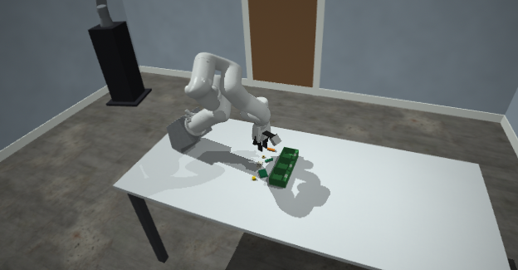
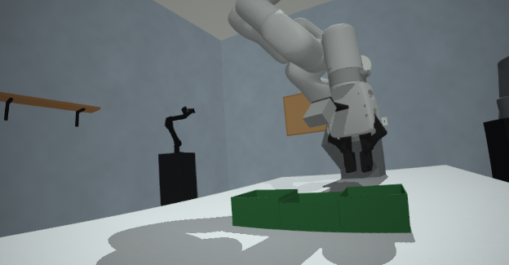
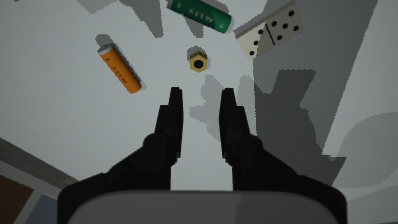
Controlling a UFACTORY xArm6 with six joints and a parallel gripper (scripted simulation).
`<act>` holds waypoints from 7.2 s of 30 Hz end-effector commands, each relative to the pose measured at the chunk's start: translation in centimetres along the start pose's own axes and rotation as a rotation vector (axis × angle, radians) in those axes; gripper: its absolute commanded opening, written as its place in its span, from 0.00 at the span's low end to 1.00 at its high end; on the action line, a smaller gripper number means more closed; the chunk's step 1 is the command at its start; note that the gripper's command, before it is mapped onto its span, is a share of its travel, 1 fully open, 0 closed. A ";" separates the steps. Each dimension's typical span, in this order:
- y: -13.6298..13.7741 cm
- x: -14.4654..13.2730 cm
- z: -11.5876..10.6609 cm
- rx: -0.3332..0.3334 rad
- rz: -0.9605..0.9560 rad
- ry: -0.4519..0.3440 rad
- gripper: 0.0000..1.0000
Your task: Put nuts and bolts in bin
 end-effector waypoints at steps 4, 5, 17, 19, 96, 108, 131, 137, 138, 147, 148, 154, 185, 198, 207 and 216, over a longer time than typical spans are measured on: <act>-0.3 0.2 3.0 0.005 0.001 0.005 0.30; -0.3 0.3 3.4 0.005 0.001 0.005 0.30; -0.6 0.4 4.6 0.005 0.001 0.005 0.30; -0.6 0.4 4.6 0.005 0.001 0.005 0.30; -0.2 0.2 3.8 0.005 0.001 0.005 0.00; -0.2 0.2 0.5 0.006 0.002 0.005 0.00; -0.2 0.2 -0.2 0.006 0.002 0.005 0.00; -0.2 0.2 -0.8 0.006 0.002 0.005 0.00; -0.2 0.2 -0.8 0.006 0.002 0.005 0.00; -1.4 2.2 -0.9 0.006 0.002 0.005 0.00; -1.7 2.7 -0.9 0.006 0.002 0.005 0.00; -3.0 4.8 -0.9 0.006 0.002 0.005 0.00; -7.0 11.8 -0.9 0.019 0.760 -0.013 0.00; -7.1 11.7 -0.9 0.010 1.093 -0.007 0.00; -7.1 11.7 -0.9 0.009 1.149 0.001 0.00; -7.1 11.6 -0.9 0.009 1.149 0.001 0.00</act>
Point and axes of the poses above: the point where the finger pads meet when closed, its own z axis out along the fingers, its own y axis across the jaws, x = y × z, the point moved 9 cm from there along -z, back along the fingers, and after that the axes turned 5 degrees about -z, right-handed, at the moved point
